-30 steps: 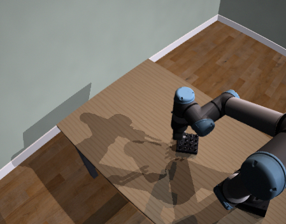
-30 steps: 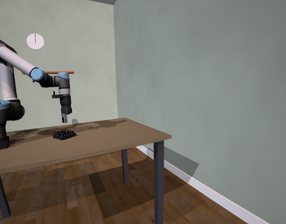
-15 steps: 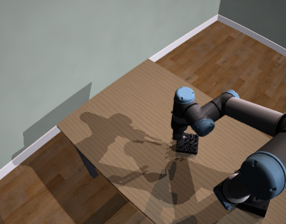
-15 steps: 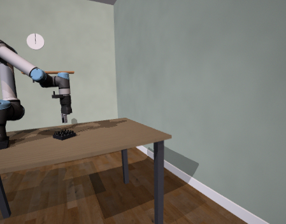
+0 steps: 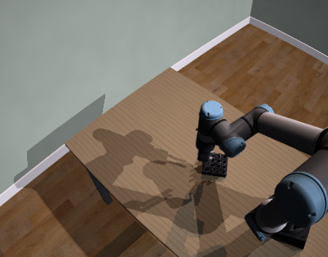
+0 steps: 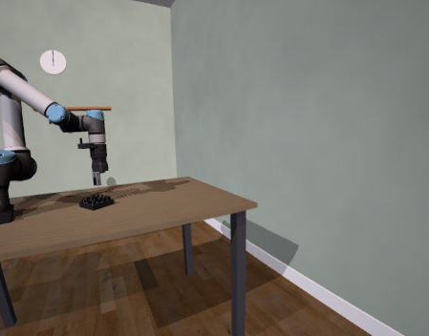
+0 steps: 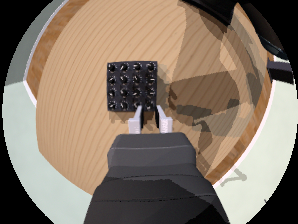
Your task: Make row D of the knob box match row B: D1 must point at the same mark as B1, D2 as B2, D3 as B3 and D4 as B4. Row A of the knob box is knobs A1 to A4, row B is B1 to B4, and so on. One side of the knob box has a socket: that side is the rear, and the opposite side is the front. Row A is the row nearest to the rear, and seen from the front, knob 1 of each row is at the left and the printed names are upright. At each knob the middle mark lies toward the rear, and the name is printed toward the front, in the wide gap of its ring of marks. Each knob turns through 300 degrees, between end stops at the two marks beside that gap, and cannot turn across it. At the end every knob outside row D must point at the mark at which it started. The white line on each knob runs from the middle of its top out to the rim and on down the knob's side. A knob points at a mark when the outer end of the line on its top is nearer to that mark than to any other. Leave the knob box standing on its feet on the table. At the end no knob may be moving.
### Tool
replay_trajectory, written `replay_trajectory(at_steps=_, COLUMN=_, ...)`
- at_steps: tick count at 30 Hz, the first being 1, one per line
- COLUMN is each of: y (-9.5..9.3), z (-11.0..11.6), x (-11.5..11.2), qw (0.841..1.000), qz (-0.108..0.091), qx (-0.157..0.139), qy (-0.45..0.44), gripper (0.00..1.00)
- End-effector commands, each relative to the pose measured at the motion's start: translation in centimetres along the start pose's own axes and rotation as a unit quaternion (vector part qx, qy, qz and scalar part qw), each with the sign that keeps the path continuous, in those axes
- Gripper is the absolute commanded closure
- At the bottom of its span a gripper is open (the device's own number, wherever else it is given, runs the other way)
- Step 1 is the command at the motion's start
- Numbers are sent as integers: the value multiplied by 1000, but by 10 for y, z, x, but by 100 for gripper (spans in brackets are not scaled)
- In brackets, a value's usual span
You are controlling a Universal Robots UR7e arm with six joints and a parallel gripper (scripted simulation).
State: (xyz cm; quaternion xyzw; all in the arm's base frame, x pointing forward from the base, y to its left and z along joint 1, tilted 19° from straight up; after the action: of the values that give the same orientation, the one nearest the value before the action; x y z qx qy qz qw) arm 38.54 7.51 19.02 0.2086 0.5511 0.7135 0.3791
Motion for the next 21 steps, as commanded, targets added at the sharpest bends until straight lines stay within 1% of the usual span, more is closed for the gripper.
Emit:
replay_trajectory(at_steps=1, y=-6, z=0, x=0, qw=1000, qz=0, qx=0, qy=-1, gripper=54)
replay_trajectory(at_steps=10, y=-19, z=1, x=1, qw=1000, qz=0, qx=0, qy=-1, gripper=54)
replay_trajectory(at_steps=12, y=-19, z=1, x=1, qw=1000, qz=0, qx=0, qy=-1, gripper=54)
replay_trajectory(at_steps=21, y=-30, z=1, x=1, qw=1000, qz=0, qx=0, qy=-1, gripper=54)
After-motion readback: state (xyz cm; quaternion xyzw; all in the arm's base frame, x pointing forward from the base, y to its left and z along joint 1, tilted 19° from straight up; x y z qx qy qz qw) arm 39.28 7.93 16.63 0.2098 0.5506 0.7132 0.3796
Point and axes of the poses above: the point where the finger pads meet when closed, its own y axis back along the fingers, its own x axis across the jaws, z = x × y, the point moved 1 cm from there along y, back along the fingers, and after that the axes turned 1 degree about -y, right-handed, at the moved point
